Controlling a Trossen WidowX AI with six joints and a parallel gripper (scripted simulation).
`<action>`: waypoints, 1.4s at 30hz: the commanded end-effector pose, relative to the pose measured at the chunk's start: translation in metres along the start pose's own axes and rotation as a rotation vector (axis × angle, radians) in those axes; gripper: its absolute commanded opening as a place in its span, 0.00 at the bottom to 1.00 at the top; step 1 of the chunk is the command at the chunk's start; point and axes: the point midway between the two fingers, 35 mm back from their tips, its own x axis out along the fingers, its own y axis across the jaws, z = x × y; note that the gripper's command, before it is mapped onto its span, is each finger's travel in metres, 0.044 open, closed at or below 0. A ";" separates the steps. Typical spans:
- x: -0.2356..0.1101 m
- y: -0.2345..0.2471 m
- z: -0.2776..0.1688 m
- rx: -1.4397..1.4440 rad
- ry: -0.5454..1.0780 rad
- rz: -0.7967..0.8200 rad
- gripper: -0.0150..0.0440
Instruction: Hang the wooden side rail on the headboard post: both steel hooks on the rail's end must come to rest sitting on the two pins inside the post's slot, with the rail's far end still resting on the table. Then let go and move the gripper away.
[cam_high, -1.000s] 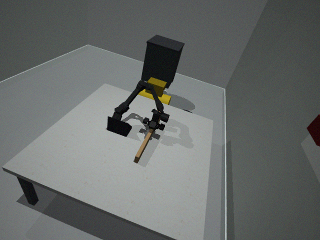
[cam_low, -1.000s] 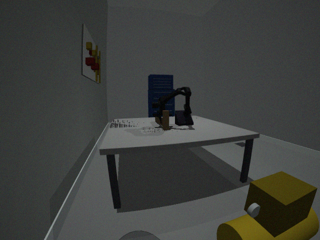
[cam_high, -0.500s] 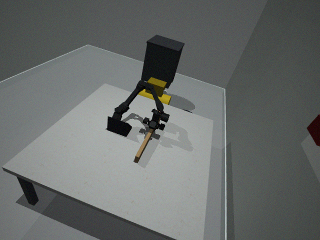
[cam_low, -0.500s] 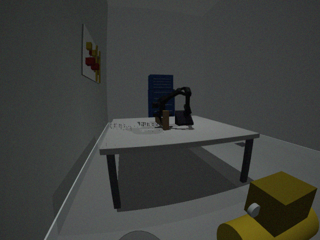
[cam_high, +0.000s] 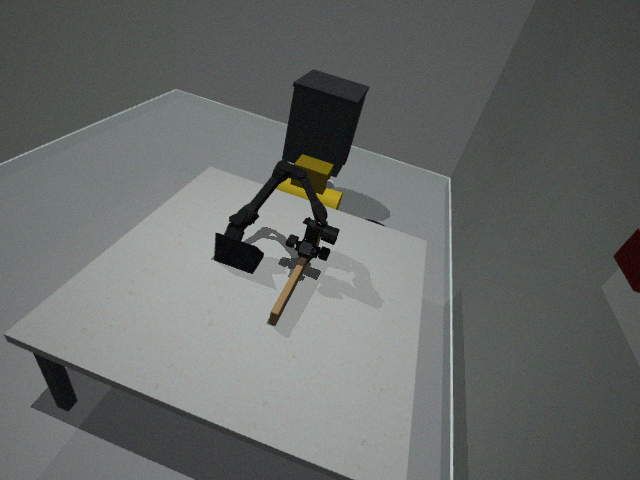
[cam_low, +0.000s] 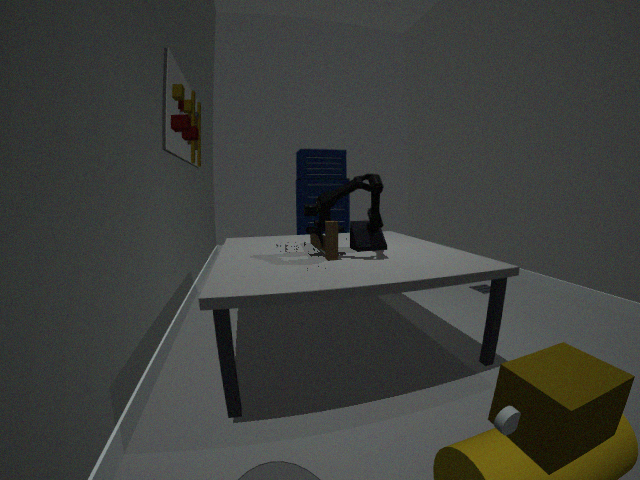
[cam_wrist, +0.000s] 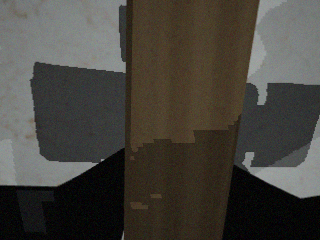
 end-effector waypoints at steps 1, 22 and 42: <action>-0.005 0.003 -0.003 -0.004 0.001 0.017 0.25; -0.005 0.003 -0.005 -0.004 0.001 0.017 0.25; -0.004 0.003 -0.007 -0.004 0.001 0.017 0.25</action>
